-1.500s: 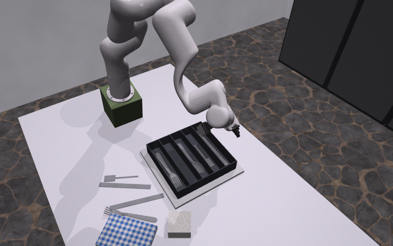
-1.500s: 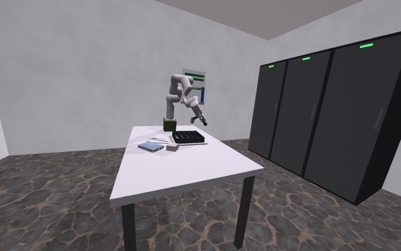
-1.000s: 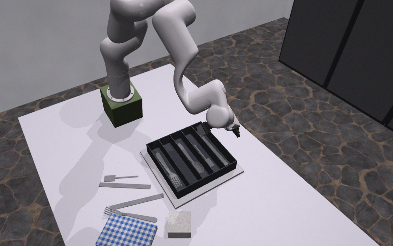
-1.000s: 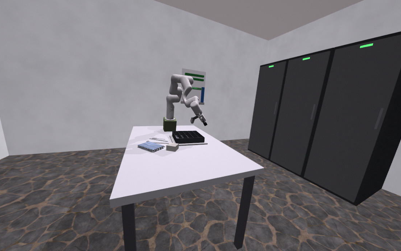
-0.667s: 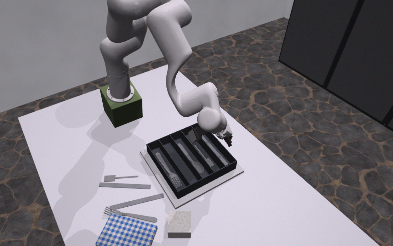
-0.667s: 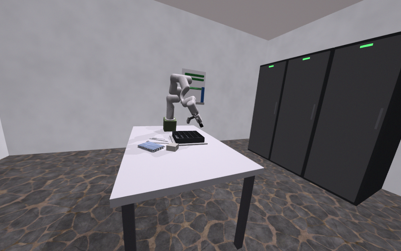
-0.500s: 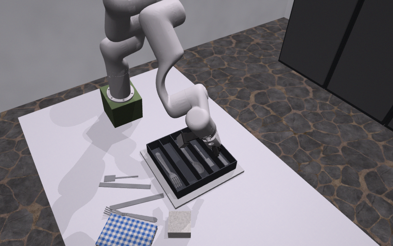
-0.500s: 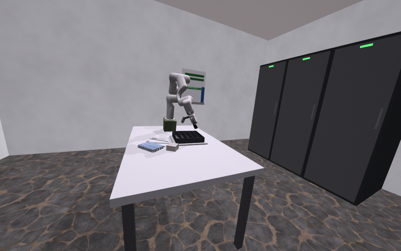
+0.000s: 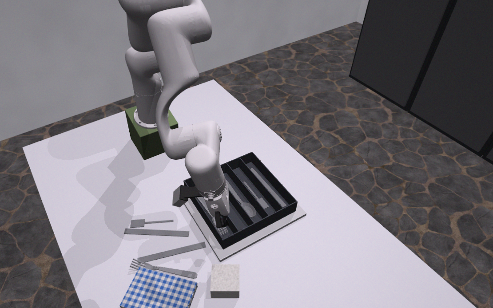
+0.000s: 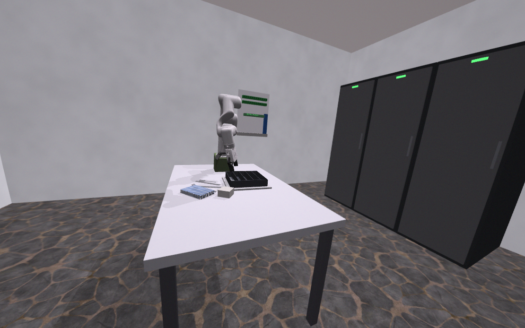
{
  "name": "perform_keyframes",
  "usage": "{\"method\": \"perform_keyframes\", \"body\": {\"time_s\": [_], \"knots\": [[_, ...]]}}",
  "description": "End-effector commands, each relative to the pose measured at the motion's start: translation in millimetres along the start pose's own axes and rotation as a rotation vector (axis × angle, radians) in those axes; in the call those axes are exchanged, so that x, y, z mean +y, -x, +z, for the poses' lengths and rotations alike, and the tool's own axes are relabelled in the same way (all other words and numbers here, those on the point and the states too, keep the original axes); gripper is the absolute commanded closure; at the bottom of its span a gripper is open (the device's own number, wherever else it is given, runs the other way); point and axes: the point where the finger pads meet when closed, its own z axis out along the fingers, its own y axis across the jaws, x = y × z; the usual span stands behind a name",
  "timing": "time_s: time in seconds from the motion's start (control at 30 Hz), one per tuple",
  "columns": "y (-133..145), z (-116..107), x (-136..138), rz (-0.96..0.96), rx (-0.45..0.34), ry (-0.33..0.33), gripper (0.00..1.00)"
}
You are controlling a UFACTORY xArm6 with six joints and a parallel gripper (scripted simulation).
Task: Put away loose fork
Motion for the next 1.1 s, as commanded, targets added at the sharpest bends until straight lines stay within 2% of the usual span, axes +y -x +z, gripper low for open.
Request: {"method": "perform_keyframes", "body": {"time_s": [0.0, 0.03, 0.07, 0.1, 0.17, 0.2, 0.33, 0.93, 1.0, 1.07], "knots": [[-63, -18, -39, 0.074, 0.07, -0.113, 0.0], [-74, -21, -44, 0.074, 0.07, -0.113, 0.0], [-87, -26, -49, 0.105, 0.103, -0.161, 0.0], [-98, -29, -54, 0.105, 0.103, -0.161, 0.0], [-98, -29, -54, 0.105, 0.103, -0.161, 0.0], [-131, -40, -67, 0.127, 0.127, -0.195, 0.0], [-169, -52, -79, 0.145, 0.147, -0.224, 0.0], [-169, -51, -80, 0.146, 0.147, -0.224, 0.0], [-167, -41, -88, 0.159, 0.146, -0.225, 0.0], [-163, -19, -104, 0.185, 0.145, -0.226, 0.0]]}}
